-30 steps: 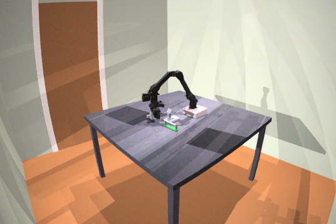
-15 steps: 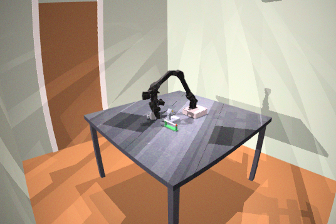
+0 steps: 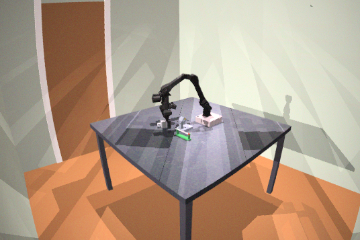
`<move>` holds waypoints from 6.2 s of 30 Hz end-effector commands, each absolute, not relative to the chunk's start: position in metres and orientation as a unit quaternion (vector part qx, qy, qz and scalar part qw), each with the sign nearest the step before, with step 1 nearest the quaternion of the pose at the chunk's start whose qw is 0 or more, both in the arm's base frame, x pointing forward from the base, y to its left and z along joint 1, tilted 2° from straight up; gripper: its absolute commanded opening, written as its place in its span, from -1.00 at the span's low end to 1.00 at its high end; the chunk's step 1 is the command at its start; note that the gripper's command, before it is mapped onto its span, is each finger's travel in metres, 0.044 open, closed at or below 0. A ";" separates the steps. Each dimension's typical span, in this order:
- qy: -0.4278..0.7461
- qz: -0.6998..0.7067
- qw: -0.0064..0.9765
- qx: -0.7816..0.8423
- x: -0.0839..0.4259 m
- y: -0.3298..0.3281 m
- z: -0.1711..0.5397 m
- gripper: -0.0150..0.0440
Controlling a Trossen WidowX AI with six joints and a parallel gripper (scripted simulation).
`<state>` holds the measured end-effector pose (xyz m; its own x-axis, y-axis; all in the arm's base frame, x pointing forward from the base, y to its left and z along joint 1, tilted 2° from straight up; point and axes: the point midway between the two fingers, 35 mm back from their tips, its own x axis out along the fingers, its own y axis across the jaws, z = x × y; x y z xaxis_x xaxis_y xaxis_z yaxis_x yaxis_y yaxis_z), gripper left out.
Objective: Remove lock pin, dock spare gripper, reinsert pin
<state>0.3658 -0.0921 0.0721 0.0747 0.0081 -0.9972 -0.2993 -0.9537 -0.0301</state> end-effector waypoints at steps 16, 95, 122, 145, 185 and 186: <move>0.100 0.675 0.115 -0.721 0.365 -0.092 0.081 1.00; 0.464 -0.127 0.873 0.082 0.366 -0.094 0.081 1.00; 0.464 -0.128 0.873 0.083 0.371 -0.093 0.039 1.00; 0.464 -0.128 0.873 0.084 0.370 -0.092 0.017 0.73; 0.464 -0.128 0.873 0.084 0.361 -0.093 0.138 -0.49; 0.464 -0.128 0.873 0.084 0.361 -0.093 0.138 -0.49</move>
<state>0.3609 -0.0930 0.1271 0.5273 -0.1473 -0.8368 0.3065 0.9515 0.0257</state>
